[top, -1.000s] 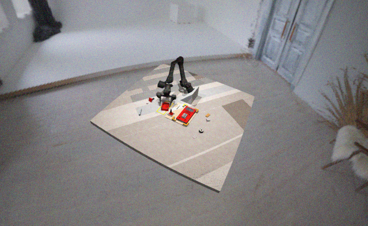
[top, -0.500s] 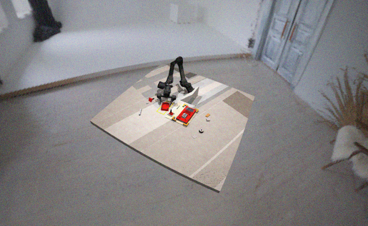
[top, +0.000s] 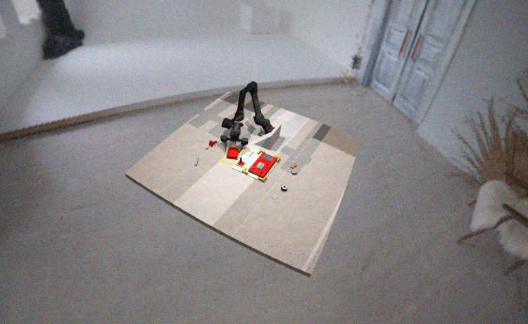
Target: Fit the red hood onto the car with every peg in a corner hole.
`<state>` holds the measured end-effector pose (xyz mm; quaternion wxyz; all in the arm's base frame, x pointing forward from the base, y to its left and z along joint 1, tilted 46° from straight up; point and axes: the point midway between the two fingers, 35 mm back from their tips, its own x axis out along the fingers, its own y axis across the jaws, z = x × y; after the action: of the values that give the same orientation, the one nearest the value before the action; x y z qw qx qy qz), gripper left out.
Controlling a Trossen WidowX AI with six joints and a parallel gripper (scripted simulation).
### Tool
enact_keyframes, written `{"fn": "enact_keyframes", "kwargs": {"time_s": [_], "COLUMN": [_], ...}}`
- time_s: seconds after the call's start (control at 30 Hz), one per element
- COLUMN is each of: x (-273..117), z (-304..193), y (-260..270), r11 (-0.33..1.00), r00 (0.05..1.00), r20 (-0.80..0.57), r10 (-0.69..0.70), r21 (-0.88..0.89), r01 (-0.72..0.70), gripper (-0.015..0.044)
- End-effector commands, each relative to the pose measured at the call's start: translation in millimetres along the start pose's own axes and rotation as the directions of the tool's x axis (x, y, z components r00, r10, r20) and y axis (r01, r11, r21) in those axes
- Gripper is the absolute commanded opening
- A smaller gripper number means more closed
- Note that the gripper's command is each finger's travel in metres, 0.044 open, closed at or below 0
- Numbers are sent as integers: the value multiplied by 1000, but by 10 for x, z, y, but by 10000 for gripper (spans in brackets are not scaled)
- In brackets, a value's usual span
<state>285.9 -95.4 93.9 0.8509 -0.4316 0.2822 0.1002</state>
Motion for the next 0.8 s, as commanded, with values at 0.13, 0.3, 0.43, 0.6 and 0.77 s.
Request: {"fn": "enact_keyframes", "kwargs": {"time_s": [0.13, 0.3, 0.43, 0.6, 0.77], "x": [35, 47, 57, 68, 78], "z": [-45, -67, -84, -106, -125], "y": [20, 20, 21, 22, 23], "r11": [1000, 1000, 1000, 1000, 1000], "r00": [1000, 1000, 1000, 1000, 1000], "r20": [1, 1, 1, 1, 1], "r10": [8, 8, 8, 8, 8], "r21": [-2, -2, -2, -2, -2], "r01": [-8, -8, -8, -8, -8], "gripper": [440, 440, 440, 440, 440]}}
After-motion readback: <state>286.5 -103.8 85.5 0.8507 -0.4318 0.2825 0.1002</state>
